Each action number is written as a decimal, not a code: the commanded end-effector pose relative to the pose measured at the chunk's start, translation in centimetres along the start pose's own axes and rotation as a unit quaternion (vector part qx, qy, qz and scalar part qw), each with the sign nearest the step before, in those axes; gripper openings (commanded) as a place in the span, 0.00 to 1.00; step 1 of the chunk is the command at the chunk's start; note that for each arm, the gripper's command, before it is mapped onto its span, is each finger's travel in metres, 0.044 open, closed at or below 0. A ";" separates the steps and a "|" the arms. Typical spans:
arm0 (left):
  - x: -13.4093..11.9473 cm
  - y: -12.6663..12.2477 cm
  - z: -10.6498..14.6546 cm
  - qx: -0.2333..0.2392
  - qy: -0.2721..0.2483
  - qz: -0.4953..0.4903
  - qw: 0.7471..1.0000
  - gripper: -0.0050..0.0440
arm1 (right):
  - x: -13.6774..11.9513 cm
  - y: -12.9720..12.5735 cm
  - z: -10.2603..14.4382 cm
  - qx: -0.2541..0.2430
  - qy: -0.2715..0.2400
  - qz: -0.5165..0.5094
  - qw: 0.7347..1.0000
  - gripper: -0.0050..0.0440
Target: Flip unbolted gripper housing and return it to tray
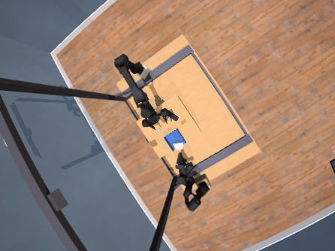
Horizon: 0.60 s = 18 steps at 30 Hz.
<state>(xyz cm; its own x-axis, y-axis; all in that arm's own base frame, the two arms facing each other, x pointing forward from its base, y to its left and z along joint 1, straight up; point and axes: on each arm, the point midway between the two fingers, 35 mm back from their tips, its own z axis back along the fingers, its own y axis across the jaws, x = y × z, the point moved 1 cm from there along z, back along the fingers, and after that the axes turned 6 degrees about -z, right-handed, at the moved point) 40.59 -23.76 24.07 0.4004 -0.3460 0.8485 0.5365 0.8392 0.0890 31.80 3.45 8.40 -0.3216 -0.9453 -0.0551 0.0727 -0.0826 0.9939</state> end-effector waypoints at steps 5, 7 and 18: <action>1.2 0.2 0.8 0.003 -0.017 0.001 1.000 1.00 | 0.6 -0.3 -0.7 -0.002 -0.010 -0.016 1.000 0.51; 1.2 0.2 0.8 0.003 -0.017 0.001 1.000 1.00 | 0.6 -0.2 -2.3 0.001 -0.014 -0.023 1.000 0.51; 1.2 0.2 0.8 0.003 -0.017 0.001 1.000 1.00 | 0.7 0.1 -3.9 0.003 -0.018 -0.031 0.999 0.45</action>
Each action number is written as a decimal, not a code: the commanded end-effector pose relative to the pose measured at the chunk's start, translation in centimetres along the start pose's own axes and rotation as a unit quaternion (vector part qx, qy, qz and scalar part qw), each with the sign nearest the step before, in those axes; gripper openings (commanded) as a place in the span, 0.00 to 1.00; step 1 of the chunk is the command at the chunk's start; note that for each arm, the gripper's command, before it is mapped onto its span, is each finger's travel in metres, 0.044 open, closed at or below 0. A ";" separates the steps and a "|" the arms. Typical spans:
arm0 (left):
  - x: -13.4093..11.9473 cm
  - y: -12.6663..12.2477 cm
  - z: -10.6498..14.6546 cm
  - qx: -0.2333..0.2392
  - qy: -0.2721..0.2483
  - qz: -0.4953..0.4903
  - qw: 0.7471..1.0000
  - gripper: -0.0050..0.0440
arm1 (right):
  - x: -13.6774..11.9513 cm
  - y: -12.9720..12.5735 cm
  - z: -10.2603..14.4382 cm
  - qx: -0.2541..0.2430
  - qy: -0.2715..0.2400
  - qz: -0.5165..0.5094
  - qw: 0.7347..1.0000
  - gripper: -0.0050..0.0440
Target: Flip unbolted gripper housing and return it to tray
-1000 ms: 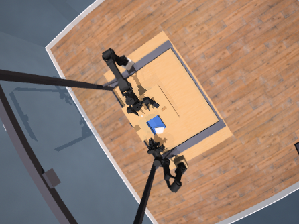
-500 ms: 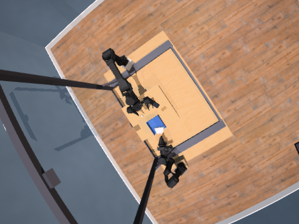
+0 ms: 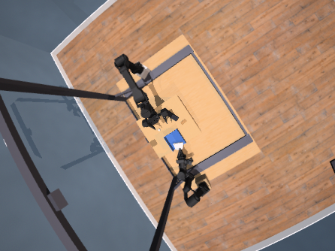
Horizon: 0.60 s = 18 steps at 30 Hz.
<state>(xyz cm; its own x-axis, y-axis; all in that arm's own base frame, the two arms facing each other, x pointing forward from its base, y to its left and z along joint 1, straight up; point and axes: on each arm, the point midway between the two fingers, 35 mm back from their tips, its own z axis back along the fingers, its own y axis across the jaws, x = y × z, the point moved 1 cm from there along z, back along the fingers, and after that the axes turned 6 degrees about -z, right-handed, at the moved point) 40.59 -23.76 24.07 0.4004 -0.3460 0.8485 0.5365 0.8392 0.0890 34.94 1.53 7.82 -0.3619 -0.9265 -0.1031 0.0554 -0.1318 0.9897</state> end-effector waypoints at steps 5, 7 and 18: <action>1.2 0.2 0.8 0.003 -0.017 0.001 1.000 1.00 | -0.2 0.2 -0.2 0.003 0.002 -0.005 1.000 0.38; 1.2 0.2 0.8 0.003 -0.017 0.001 1.000 1.00 | -0.2 0.3 -0.2 0.003 0.002 -0.005 1.000 0.35; 1.2 0.2 0.8 0.003 -0.017 0.001 1.000 1.00 | -0.2 0.4 -0.2 0.003 0.002 -0.005 1.000 0.34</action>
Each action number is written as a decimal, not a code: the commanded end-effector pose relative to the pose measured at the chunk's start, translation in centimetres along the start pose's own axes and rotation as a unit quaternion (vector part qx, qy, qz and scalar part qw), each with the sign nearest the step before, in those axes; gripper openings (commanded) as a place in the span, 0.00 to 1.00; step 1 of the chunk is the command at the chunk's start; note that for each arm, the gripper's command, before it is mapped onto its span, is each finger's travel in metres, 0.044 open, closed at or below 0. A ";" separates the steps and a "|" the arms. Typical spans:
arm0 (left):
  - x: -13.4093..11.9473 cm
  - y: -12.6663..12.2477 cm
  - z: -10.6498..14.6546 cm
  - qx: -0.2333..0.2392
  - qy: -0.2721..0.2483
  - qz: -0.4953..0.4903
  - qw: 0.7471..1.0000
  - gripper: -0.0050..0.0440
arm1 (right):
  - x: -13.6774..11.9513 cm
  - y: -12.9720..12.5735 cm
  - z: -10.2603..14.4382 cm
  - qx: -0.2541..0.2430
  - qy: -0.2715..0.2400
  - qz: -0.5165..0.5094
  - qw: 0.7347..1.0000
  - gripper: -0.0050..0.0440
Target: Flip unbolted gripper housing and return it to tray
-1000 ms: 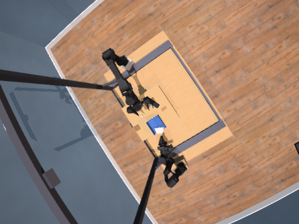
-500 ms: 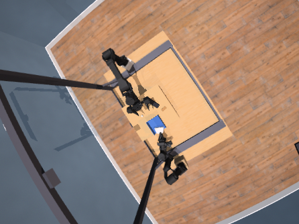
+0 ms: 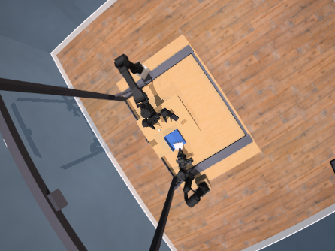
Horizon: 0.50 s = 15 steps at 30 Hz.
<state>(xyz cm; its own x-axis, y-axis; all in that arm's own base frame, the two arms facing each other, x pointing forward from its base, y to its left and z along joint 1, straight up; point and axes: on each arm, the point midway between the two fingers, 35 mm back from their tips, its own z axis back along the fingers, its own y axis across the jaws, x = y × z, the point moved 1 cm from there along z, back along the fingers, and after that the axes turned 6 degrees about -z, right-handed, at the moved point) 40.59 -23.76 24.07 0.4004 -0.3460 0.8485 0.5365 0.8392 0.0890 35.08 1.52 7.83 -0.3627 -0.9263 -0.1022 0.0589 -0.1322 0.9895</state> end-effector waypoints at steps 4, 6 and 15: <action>1.2 0.2 0.8 0.003 -0.017 0.001 1.000 1.00 | -0.1 0.5 -0.1 0.006 0.001 -0.004 1.000 0.34; 1.2 0.2 0.8 0.003 -0.017 0.001 1.000 1.00 | -0.2 0.7 -0.1 0.006 0.001 -0.004 1.000 0.34; 1.2 0.2 0.8 0.003 -0.017 0.001 1.000 1.00 | -0.3 1.4 -0.1 0.006 0.001 -0.005 1.000 0.34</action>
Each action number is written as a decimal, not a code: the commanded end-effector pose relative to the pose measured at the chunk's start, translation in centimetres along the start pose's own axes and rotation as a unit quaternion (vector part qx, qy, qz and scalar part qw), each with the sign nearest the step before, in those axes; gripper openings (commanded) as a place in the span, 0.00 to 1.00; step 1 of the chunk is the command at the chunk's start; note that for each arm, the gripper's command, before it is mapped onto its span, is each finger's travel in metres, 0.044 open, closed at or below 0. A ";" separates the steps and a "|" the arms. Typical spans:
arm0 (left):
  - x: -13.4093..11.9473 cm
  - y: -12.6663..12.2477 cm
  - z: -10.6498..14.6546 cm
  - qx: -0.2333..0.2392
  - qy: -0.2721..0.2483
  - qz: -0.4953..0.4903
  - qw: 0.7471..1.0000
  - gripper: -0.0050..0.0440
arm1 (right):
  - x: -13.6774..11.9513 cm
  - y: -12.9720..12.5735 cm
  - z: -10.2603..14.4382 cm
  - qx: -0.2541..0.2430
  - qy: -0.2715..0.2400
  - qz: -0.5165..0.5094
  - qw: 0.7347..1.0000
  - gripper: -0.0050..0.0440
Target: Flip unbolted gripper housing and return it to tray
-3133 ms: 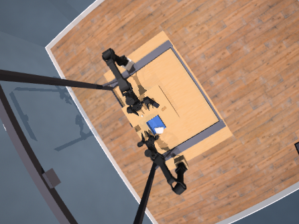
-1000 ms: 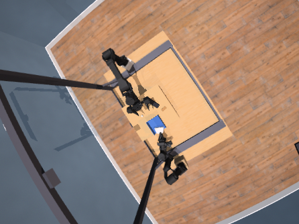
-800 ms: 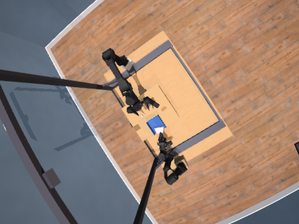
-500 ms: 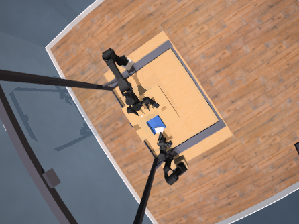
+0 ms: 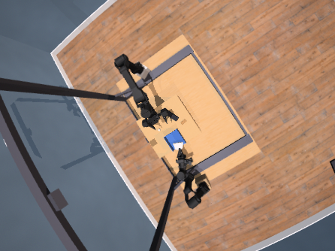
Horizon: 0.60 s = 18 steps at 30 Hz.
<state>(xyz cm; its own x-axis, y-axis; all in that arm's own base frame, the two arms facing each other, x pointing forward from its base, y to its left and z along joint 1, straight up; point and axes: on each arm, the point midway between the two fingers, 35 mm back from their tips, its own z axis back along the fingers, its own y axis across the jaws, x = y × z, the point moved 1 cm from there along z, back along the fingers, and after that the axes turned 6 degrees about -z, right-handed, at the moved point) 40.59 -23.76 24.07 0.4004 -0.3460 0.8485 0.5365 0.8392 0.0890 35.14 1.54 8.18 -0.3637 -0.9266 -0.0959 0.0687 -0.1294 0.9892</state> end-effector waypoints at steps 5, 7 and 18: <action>1.2 0.2 0.8 0.003 -0.017 0.001 1.000 1.00 | -0.3 1.5 -0.1 0.010 0.002 -0.008 1.000 0.34; 1.2 0.2 0.8 0.003 -0.017 0.001 1.000 1.00 | -0.4 1.7 -0.1 0.010 0.002 -0.008 1.000 0.34; 1.2 0.2 0.8 0.003 -0.017 0.001 1.000 1.00 | -0.5 2.6 0.0 0.010 0.002 -0.008 1.000 0.34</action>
<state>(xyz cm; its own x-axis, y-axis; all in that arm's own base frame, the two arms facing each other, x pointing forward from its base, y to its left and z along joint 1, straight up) 40.59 -23.76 24.07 0.4004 -0.3460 0.8485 0.5365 0.8392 0.0890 35.32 1.59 9.72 -0.3638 -0.9266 -0.0956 0.0692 -0.1292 0.9892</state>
